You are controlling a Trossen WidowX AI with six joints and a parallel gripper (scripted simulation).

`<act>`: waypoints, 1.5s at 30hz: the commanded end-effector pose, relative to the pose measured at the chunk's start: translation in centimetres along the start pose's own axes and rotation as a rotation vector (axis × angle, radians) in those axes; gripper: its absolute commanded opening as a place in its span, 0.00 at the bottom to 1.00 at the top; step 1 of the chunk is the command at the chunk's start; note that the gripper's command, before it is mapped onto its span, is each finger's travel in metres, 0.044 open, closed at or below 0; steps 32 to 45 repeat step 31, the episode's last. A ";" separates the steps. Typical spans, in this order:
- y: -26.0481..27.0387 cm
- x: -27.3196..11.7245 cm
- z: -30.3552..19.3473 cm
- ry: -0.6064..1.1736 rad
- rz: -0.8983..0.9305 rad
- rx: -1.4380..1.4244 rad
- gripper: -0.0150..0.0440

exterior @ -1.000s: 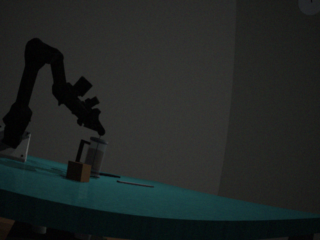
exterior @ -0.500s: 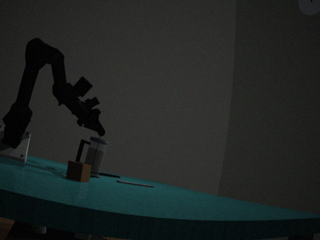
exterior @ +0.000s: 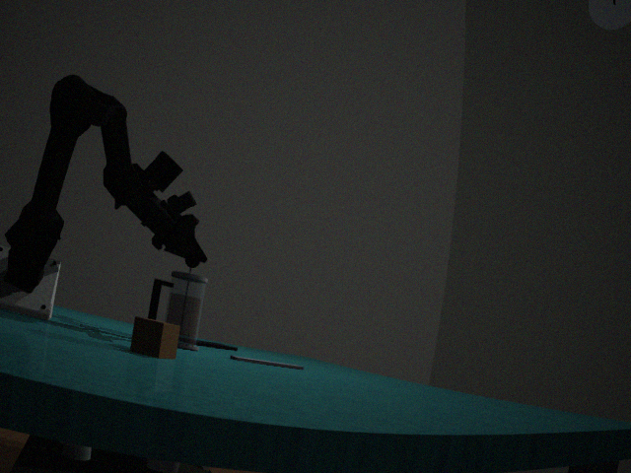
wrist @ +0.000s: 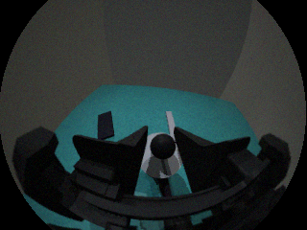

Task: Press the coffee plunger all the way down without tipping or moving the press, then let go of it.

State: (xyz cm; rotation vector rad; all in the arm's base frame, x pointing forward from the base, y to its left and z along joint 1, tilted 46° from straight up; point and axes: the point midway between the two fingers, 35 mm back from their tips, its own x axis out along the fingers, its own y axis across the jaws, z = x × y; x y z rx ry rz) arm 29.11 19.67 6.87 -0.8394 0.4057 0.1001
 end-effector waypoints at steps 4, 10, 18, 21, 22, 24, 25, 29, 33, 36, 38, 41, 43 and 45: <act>0.1 0.0 0.0 -0.001 0.006 -0.001 0.83; 0.1 0.0 0.0 -0.001 0.006 -0.001 1.00; 0.1 -3.0 3.8 0.013 0.013 -0.005 1.00; -0.4 -5.3 5.8 0.013 0.010 -0.010 1.00; -0.5 -5.4 6.0 0.013 0.010 -0.011 1.00; -0.5 -5.4 6.0 0.013 0.010 -0.011 1.00; -0.5 -5.4 6.0 0.013 0.010 -0.011 1.00; -0.5 -5.4 5.9 0.013 0.010 -0.011 1.00; -0.5 -5.4 5.9 0.013 0.010 -0.011 1.00; -0.5 -5.4 5.9 0.013 0.010 -0.011 1.00; -0.5 -5.4 5.9 0.013 0.010 -0.011 1.00; -0.5 -5.4 5.9 0.013 0.010 -0.011 1.00; -0.5 -5.4 5.9 0.013 0.010 -0.011 1.00; -0.5 -5.4 5.9 0.013 0.010 -0.011 1.00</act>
